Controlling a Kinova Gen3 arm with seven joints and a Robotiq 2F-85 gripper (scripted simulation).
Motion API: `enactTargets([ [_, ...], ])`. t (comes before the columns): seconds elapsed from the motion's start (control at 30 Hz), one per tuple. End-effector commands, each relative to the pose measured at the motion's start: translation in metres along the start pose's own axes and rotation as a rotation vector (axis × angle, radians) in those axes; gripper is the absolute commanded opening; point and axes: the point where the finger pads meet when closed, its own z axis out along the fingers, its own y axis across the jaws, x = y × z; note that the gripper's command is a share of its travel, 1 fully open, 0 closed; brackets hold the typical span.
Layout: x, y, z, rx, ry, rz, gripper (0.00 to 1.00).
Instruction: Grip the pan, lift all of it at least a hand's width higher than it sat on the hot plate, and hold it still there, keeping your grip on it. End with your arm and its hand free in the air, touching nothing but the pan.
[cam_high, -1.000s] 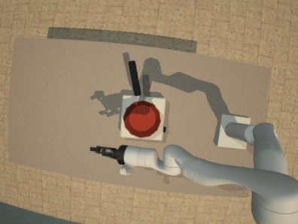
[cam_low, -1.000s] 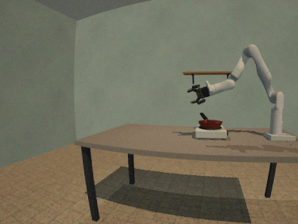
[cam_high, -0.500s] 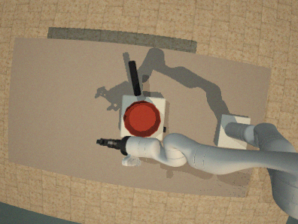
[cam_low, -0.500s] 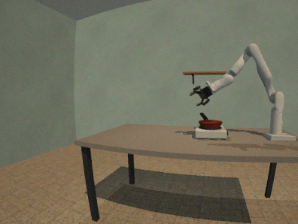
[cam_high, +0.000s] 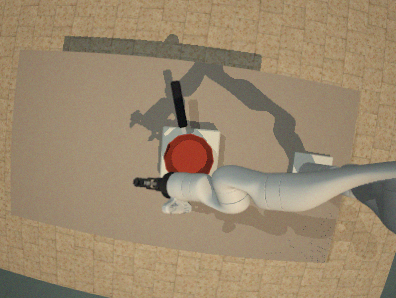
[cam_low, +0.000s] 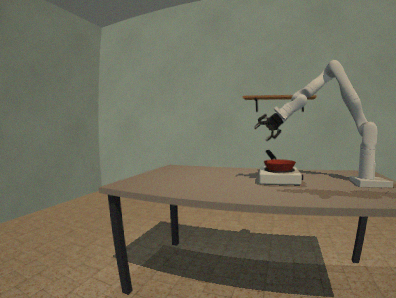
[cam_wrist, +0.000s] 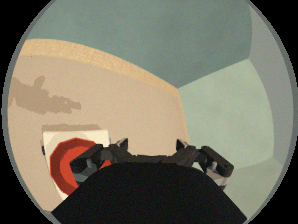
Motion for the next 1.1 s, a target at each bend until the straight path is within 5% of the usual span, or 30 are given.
enactTargets([
  [0.0,-0.036,0.010,-0.005,0.017,-0.026,0.026,1.00],
  [0.33,-0.062,0.001,-0.012,0.130,-0.049,-0.025,1.00],
  [1.07,-0.146,-0.031,-0.037,0.535,-0.112,-0.199,1.00],
])
